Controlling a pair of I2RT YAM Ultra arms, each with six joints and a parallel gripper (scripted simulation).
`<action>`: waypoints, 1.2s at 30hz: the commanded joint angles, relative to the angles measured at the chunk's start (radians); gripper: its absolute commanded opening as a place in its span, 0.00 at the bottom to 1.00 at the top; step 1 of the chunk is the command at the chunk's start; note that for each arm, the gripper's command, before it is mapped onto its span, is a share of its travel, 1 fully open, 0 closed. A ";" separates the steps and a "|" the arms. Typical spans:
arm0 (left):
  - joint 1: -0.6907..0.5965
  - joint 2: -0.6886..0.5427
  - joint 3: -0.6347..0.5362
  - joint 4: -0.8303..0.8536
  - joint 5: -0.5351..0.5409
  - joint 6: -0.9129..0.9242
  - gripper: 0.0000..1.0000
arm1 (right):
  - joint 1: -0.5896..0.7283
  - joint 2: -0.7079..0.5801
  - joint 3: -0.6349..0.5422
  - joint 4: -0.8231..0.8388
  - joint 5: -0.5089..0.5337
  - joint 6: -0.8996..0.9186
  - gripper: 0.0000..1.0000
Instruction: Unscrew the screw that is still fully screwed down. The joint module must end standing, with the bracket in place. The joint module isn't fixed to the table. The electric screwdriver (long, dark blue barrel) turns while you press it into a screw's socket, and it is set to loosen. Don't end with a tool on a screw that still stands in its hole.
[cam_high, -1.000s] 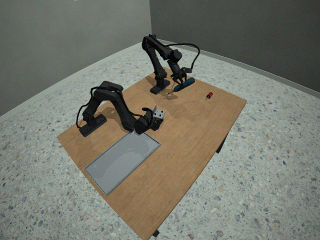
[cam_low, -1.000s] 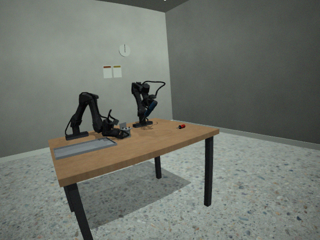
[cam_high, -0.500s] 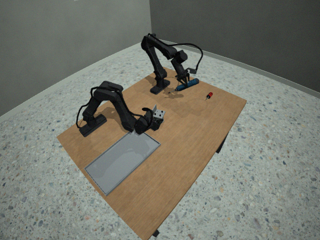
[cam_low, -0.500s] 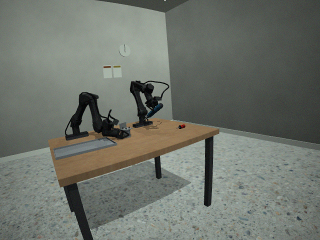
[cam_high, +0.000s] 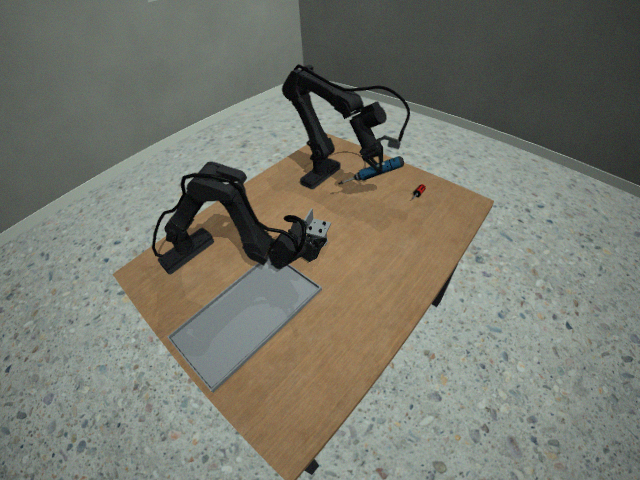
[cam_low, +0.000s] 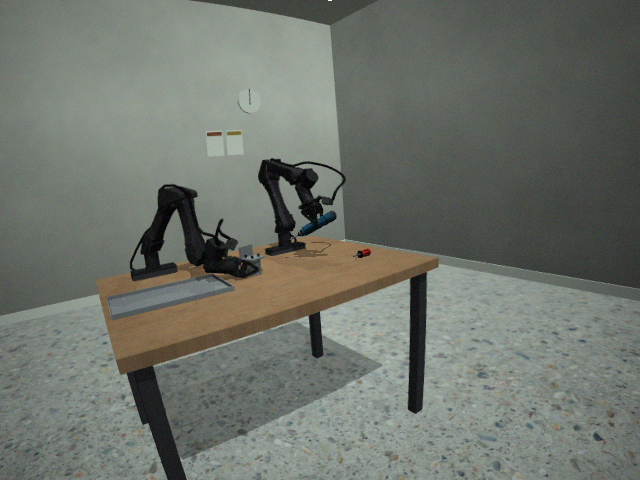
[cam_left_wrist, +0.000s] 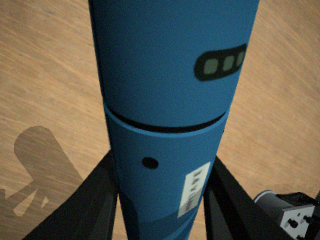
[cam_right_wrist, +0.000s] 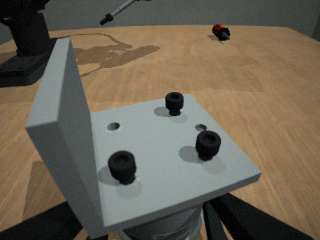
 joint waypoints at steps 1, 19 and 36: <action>0.020 0.010 0.054 0.022 0.001 -0.024 0.42 | -0.008 -0.033 -0.002 0.003 -0.012 0.007 0.59; 0.176 0.122 0.129 -0.143 -0.004 -0.124 0.42 | -0.008 -0.033 -0.002 0.003 -0.012 0.007 0.59; 0.321 0.224 0.200 -0.274 -0.006 -0.214 0.42 | -0.008 -0.033 -0.002 0.003 -0.012 0.007 0.59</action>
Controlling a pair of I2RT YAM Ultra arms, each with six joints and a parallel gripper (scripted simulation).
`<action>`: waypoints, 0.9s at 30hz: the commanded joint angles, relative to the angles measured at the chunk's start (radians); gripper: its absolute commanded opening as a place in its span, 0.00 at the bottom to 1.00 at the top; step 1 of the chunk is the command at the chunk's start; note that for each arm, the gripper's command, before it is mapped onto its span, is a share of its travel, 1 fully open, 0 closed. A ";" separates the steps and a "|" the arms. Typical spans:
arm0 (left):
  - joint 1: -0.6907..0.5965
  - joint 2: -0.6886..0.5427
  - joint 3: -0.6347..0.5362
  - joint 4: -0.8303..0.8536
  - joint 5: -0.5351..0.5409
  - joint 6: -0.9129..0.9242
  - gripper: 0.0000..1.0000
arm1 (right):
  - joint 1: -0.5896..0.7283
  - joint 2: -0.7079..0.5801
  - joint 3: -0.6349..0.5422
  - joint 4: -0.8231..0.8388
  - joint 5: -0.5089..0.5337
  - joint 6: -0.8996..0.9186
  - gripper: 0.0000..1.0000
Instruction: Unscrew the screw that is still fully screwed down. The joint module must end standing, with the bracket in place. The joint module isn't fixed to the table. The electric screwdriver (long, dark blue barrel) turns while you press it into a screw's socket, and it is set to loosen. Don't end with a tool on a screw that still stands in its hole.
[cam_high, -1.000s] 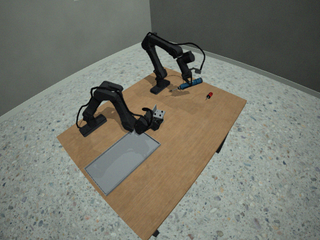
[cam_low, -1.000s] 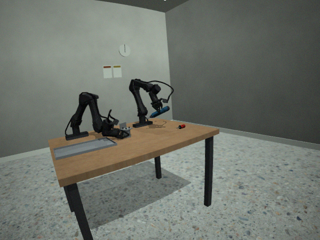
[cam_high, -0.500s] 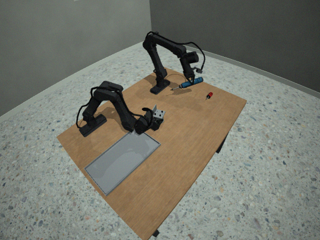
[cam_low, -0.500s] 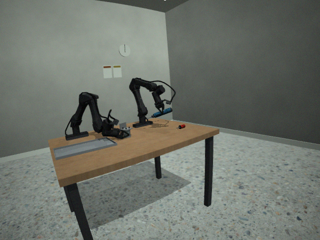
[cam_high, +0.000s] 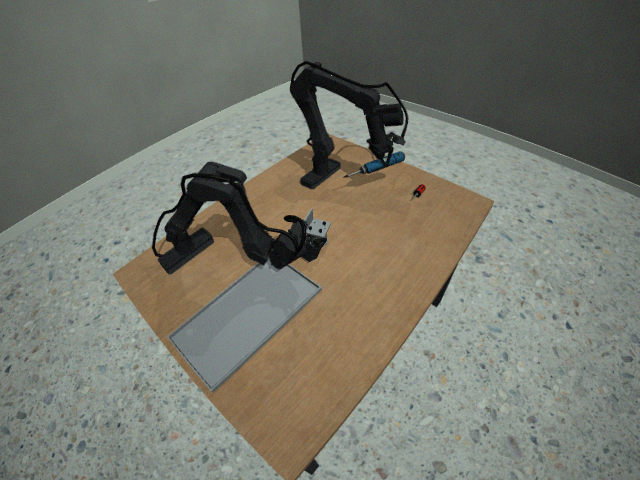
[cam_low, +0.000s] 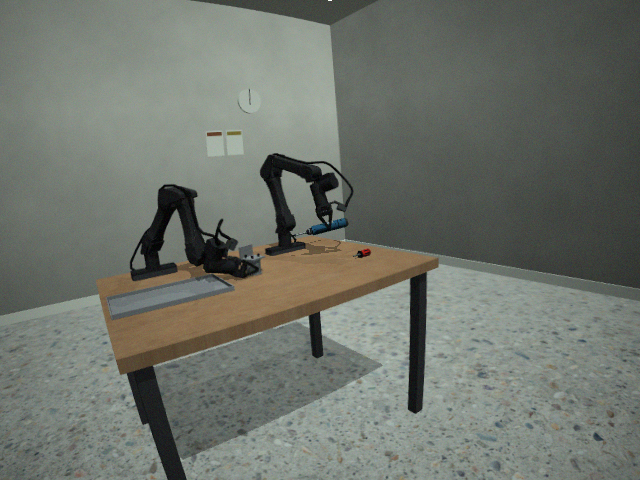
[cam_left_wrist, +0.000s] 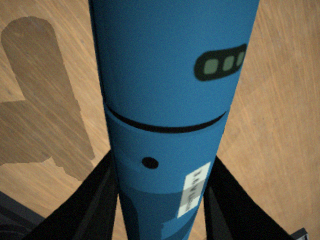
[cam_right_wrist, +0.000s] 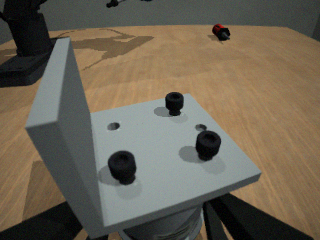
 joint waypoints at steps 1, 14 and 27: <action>0.036 0.023 0.053 -0.026 -0.002 -0.034 0.42 | -0.008 -0.033 -0.002 0.003 -0.012 0.007 0.59; 0.140 0.068 0.108 -0.124 -0.003 -0.100 0.42 | -0.008 -0.033 -0.002 0.003 -0.012 0.007 0.59; 0.290 0.201 0.177 -0.253 -0.015 -0.191 0.42 | -0.008 -0.033 -0.002 0.003 -0.012 0.007 0.59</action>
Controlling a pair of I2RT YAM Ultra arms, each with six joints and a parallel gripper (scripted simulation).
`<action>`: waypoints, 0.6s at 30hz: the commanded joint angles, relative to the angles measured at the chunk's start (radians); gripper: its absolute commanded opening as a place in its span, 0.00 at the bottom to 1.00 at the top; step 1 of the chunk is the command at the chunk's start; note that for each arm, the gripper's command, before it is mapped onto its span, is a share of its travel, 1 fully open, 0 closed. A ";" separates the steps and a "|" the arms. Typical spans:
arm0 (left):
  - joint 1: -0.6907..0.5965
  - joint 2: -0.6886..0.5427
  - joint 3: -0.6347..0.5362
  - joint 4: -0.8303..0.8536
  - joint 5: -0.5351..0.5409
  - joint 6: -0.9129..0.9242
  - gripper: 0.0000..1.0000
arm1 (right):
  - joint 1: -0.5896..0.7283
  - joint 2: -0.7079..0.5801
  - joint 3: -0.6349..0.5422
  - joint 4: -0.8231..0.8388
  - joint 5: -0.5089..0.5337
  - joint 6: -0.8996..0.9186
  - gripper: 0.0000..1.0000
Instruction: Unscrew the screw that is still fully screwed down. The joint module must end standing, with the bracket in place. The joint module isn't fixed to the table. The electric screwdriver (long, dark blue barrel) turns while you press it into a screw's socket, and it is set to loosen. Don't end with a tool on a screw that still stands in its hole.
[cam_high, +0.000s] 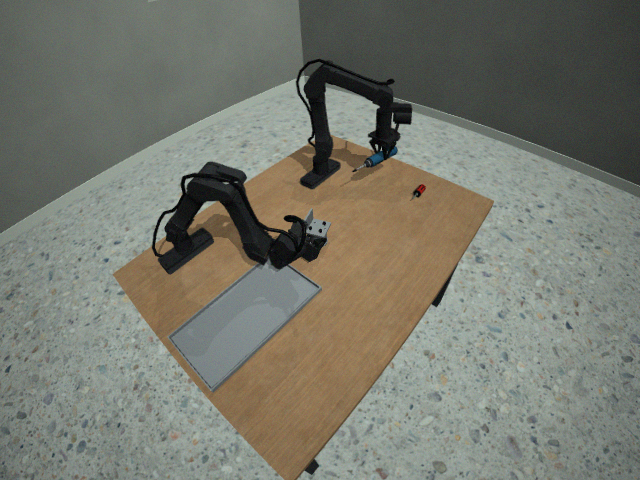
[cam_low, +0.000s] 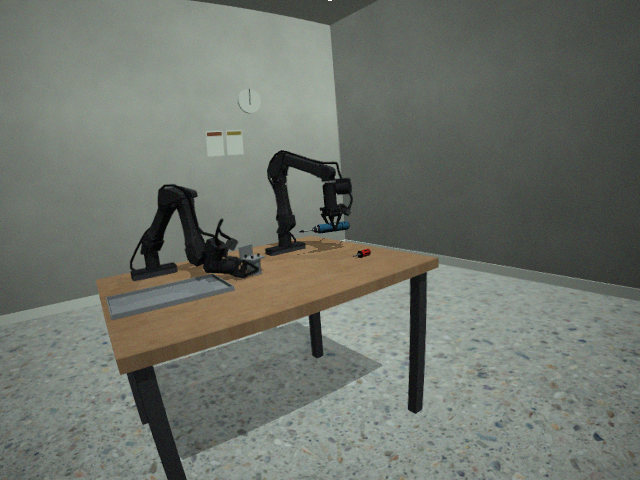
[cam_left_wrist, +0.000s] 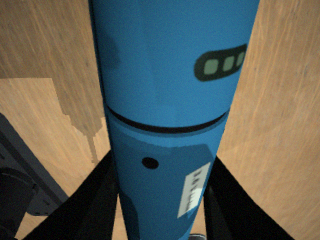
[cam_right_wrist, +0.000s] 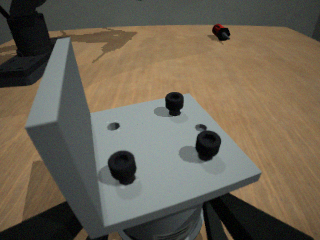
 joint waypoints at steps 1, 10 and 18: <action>0.029 0.019 0.050 -0.055 -0.010 -0.036 0.42 | -0.008 -0.033 -0.002 0.003 -0.012 0.007 0.59; 0.016 -0.014 0.057 -0.062 0.001 -0.039 0.42 | -0.008 -0.033 -0.002 0.003 -0.012 0.007 0.59; 0.011 -0.014 0.065 -0.070 0.001 -0.039 0.42 | -0.008 -0.033 -0.002 0.003 -0.012 0.007 0.59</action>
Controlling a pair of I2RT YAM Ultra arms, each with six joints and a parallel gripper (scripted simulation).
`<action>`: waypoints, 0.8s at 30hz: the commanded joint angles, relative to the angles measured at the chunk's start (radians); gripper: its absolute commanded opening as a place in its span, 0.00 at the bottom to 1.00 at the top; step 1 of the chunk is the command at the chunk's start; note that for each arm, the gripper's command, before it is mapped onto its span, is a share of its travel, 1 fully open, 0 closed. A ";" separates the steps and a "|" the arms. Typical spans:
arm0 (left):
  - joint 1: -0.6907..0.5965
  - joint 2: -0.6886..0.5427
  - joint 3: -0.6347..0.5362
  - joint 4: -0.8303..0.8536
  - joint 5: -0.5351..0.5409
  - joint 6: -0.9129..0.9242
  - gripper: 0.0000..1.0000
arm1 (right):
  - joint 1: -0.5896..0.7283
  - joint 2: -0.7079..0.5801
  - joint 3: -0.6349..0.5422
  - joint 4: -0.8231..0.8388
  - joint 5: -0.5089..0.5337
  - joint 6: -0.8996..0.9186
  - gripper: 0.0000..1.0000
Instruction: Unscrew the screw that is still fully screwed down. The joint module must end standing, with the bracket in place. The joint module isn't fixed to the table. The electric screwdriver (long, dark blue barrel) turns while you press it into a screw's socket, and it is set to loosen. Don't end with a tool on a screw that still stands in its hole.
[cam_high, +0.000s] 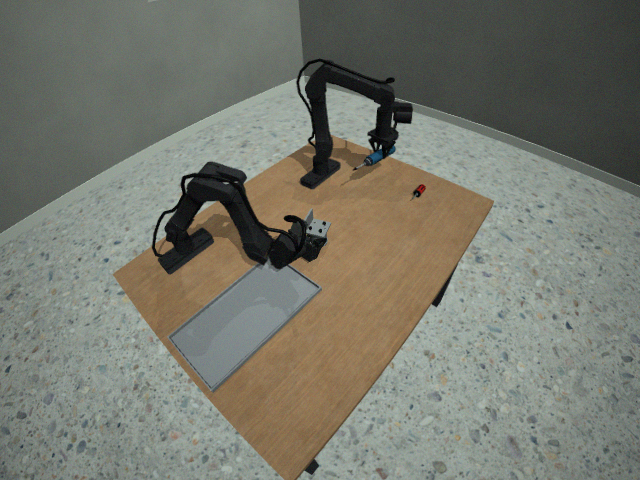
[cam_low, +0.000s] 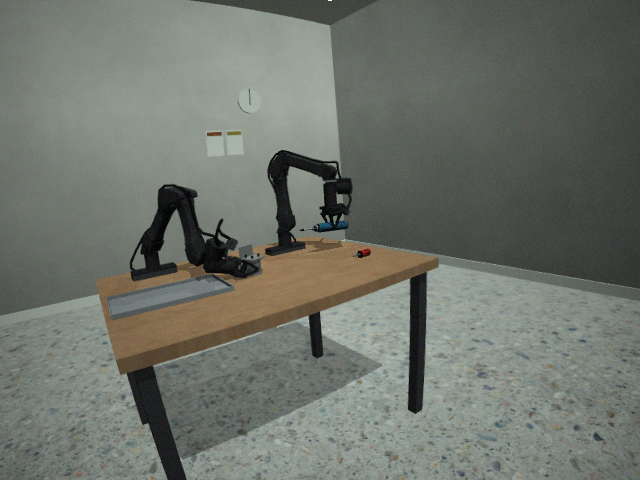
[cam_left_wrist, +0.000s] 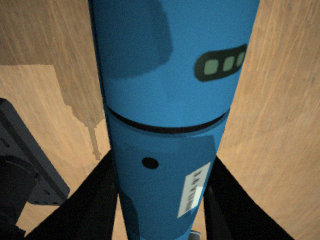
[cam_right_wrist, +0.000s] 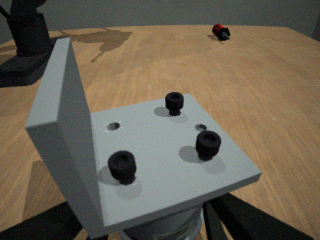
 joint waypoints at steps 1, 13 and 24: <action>-0.011 -0.028 0.041 -0.023 0.004 -0.008 0.42 | -0.008 -0.033 -0.002 0.003 -0.012 0.007 0.59; -0.011 0.006 -0.064 0.075 0.004 -0.008 0.42 | -0.008 -0.033 -0.002 0.003 -0.012 0.007 0.59; -0.011 0.028 -0.106 0.125 0.003 -0.008 0.42 | -0.008 -0.033 -0.002 0.003 -0.012 0.007 0.59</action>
